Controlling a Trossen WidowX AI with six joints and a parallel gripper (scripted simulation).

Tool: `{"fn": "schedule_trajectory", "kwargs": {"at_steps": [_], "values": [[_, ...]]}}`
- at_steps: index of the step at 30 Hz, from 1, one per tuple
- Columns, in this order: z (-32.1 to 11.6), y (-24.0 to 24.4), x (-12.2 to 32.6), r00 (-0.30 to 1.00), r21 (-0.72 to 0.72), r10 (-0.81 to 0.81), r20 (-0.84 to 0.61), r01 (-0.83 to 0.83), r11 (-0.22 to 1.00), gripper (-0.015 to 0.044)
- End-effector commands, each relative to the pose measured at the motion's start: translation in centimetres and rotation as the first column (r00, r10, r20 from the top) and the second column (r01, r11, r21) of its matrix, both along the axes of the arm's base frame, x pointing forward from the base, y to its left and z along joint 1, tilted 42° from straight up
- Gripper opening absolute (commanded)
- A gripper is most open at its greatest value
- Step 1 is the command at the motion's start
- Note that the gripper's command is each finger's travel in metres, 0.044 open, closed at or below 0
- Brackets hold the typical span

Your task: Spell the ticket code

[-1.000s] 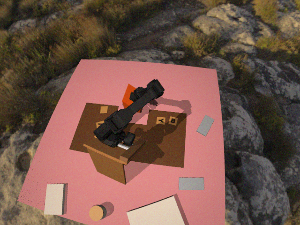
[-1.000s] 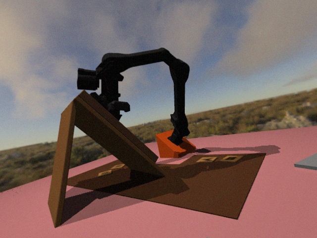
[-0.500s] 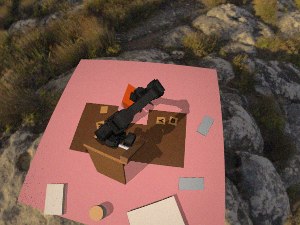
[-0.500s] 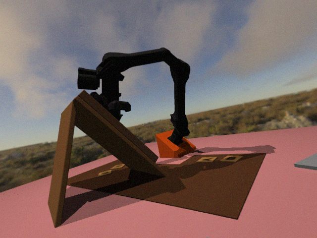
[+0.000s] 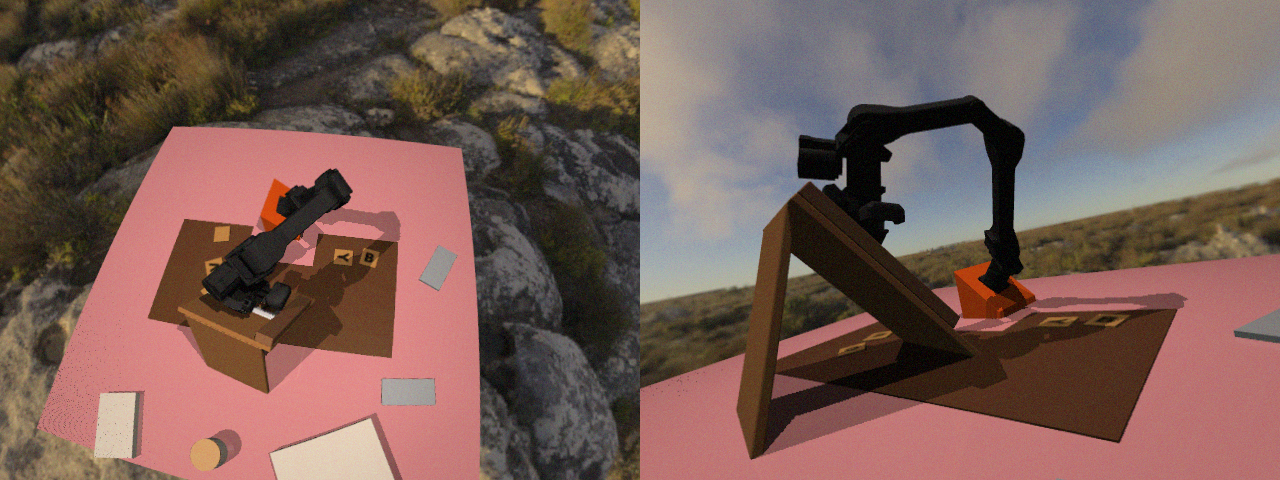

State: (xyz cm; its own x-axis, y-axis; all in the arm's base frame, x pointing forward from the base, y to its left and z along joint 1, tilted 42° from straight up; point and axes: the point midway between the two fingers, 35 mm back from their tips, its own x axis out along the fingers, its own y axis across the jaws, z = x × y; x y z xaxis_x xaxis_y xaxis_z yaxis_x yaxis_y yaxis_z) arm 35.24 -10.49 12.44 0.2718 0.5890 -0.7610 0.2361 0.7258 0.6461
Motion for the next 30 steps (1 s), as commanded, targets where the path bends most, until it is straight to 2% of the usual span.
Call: {"fn": "schedule_trajectory", "kwargs": {"at_steps": [1,22,25,30], "values": [[0.4,-0.1,-0.5,1.000,0.005,0.002,0.005,-0.002,1.000,0.0000],[1.5,-0.6,-2.2,1.000,0.005,0.002,0.003,-0.002,1.000,0.0000],[2.2,-1.4,-3.1,0.992,-0.030,0.057,0.116,-0.054,0.998,0.0079],[4.8,-3.5,-7.0,0.854,-0.251,0.277,0.440,-0.180,0.951,0.0210]]}}
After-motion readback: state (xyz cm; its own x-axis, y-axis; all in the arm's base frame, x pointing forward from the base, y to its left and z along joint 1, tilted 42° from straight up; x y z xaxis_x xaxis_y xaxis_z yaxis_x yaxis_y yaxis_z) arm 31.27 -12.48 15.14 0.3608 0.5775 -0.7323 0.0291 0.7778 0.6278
